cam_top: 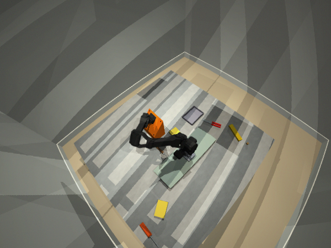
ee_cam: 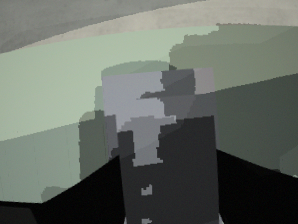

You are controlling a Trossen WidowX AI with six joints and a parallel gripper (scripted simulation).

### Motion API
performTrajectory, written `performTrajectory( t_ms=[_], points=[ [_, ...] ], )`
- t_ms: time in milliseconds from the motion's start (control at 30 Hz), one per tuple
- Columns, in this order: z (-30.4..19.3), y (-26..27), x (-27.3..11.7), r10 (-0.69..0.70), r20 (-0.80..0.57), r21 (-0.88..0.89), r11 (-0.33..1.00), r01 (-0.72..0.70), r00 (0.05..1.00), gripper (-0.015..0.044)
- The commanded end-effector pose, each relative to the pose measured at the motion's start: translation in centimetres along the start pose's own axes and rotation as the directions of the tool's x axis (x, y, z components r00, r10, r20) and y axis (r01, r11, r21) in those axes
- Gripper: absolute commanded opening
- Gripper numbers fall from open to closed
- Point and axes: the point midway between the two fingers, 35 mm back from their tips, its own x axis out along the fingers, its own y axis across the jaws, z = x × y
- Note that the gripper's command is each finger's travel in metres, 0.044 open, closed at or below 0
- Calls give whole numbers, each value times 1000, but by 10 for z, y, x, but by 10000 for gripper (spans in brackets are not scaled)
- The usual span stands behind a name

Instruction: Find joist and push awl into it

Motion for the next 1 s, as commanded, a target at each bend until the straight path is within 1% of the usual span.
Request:
performTrajectory(
  t_ms=[0,967],
  points=[
    [0,15,0,2,-1,0,1000,-2,1000,0],
    [0,104,-1,5,1,2,1000,-5,1000,0]
  ],
)
